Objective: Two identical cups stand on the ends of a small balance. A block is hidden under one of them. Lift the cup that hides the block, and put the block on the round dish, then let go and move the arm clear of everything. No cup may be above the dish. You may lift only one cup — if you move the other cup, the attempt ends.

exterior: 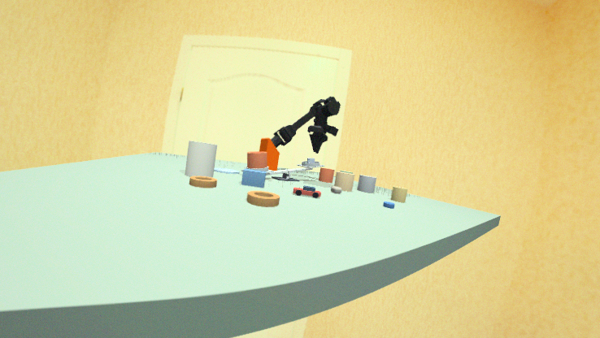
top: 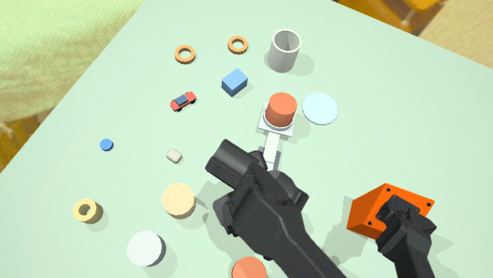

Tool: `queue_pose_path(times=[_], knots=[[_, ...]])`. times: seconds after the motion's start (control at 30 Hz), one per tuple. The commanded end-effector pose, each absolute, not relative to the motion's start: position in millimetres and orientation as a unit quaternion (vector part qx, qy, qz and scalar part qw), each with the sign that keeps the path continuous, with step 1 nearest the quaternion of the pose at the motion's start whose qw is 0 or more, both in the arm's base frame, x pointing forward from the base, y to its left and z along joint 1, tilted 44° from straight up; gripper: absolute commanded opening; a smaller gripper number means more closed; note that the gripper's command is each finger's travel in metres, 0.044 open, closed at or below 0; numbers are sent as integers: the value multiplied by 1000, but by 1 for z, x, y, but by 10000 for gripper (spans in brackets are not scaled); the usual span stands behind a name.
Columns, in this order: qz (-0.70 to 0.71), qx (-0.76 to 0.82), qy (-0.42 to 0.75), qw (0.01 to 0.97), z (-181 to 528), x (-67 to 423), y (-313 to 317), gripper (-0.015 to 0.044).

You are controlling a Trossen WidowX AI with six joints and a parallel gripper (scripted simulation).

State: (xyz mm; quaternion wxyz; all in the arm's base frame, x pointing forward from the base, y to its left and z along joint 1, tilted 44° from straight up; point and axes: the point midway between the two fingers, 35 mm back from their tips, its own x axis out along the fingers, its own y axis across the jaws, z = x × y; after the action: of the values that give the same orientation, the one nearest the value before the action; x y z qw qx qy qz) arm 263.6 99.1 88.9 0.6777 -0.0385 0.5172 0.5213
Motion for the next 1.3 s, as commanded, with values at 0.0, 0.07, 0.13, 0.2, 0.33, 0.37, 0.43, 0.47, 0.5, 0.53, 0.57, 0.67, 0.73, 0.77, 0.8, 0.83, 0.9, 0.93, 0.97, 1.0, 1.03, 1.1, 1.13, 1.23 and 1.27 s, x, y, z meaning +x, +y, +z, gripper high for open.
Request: queue_pose_path(times=[0.0, 0.07, 0.13, 0.2, 0.33, 0.37, 0.43, 0.47, 0.5, 0.53, 0.57, 0.67, 0.73, 0.77, 0.8, 0.83, 0.9, 0.93, 0.97, 1.0, 1.03, 1.1, 1.13, 1.23, 1.27], knots=[[557, -74, 486, 669, 84, 263, 93, 260], [576, -96, 467, 665, 82, 263, 90, 260], [593, -117, 447, 659, 81, 263, 87, 260], [605, -131, 433, 656, 79, 262, 85, 260], [606, -132, 431, 655, 79, 262, 84, 260], [606, -132, 431, 655, 78, 262, 85, 260], [606, -132, 431, 655, 72, 261, 91, 260], [606, -132, 431, 655, 69, 261, 94, 260], [606, -132, 431, 655, 68, 261, 95, 260], [606, -132, 431, 655, 68, 261, 95, 260], [606, -132, 431, 655, 68, 261, 95, 260], [606, -132, 431, 655, 65, 261, 97, 260], [606, -132, 431, 655, 63, 260, 100, 260], [606, -132, 431, 655, 62, 260, 101, 260], [606, -132, 431, 655, 61, 260, 102, 260], [606, -132, 431, 655, 59, 260, 103, 260], [606, -132, 431, 655, 57, 260, 105, 260], [606, -132, 431, 655, 56, 259, 106, 260], [606, -132, 431, 655, 55, 259, 107, 260], [606, -132, 431, 655, 54, 259, 109, 260], [606, -132, 431, 655, 52, 259, 110, 260], [606, -132, 431, 655, 50, 258, 112, 260], [606, -132, 431, 655, 49, 258, 113, 260], [606, -132, 431, 655, 46, 258, 116, 260], [606, -132, 430, 655, 45, 257, 117, 260]])
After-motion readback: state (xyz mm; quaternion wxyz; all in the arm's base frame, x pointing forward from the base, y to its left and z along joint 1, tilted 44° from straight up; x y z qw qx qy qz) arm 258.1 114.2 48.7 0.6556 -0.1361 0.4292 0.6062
